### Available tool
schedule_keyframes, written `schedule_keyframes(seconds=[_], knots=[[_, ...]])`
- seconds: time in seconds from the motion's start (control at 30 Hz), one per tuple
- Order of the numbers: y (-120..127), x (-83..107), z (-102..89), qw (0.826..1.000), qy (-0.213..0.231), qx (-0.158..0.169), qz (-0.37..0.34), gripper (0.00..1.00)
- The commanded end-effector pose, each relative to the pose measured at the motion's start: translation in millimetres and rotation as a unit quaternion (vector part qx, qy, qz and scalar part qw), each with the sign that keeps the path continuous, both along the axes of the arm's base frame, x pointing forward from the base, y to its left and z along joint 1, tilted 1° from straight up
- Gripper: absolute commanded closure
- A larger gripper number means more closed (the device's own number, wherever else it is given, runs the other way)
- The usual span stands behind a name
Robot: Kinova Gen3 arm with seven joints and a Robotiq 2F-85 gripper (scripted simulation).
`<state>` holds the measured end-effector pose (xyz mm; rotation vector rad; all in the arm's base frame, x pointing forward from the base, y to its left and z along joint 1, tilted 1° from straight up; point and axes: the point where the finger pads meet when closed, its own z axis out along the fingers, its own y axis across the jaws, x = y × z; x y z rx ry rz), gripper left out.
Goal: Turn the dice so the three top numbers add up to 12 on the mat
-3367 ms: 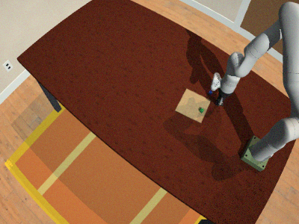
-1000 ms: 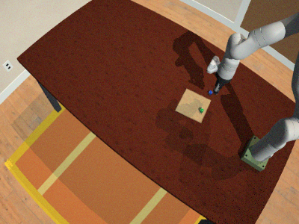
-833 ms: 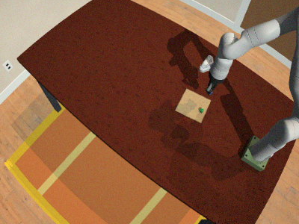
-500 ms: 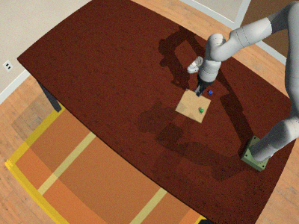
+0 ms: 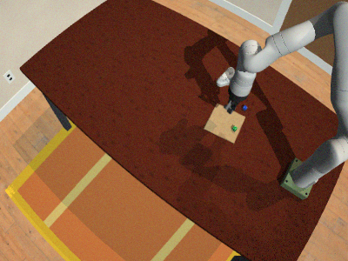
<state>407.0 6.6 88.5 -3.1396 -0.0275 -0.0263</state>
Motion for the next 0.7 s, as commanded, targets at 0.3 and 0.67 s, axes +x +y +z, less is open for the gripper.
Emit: schedule_keyframes(seconds=[0.3, 0.67], knots=[[0, 0.8, -24.1, 1.000, 0.000, 0.000, 0.000, 0.89], [1, 2.4, -75.7, 1.000, 0.000, 0.000, 0.000, 0.89]])
